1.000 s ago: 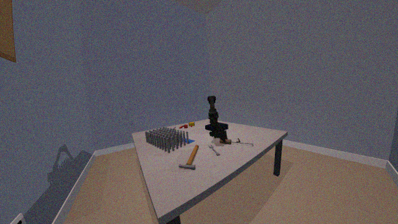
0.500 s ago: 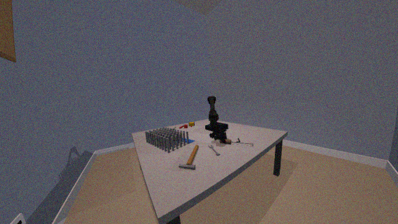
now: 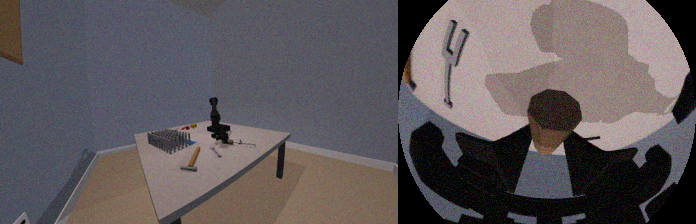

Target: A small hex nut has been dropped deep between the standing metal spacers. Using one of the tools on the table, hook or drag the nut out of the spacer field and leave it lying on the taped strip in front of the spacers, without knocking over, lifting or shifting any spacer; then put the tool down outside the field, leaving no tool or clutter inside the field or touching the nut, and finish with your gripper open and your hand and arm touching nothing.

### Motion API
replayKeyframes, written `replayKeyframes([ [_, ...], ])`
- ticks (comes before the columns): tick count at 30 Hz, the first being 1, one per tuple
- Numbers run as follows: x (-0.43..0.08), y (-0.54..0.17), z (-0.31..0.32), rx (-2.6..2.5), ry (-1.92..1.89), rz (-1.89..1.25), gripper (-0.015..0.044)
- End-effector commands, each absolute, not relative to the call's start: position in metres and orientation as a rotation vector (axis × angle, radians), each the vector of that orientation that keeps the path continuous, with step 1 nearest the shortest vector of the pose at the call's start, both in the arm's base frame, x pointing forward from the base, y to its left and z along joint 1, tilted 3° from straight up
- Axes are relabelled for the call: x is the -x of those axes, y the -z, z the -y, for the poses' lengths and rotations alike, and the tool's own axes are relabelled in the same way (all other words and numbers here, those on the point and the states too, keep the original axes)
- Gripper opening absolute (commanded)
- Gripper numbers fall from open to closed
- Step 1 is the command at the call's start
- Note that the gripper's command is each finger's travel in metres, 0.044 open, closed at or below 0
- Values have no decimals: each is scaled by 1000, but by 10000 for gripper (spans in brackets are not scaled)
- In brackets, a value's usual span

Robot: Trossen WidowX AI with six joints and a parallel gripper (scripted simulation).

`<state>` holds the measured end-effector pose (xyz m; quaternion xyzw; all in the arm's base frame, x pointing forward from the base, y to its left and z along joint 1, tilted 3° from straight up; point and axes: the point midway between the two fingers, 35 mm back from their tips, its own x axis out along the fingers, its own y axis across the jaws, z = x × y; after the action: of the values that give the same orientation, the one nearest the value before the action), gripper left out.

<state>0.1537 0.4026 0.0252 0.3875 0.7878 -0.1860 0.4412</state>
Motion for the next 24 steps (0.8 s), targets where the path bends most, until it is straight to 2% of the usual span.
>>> replayKeyframes([
  [1, -157, -63, -411, -984, 424, -1952, 0],
  [17, -146, -177, -399, -984, 421, -1951, 0],
  [24, -149, -183, -395, -999, 430, -1945, 0],
])
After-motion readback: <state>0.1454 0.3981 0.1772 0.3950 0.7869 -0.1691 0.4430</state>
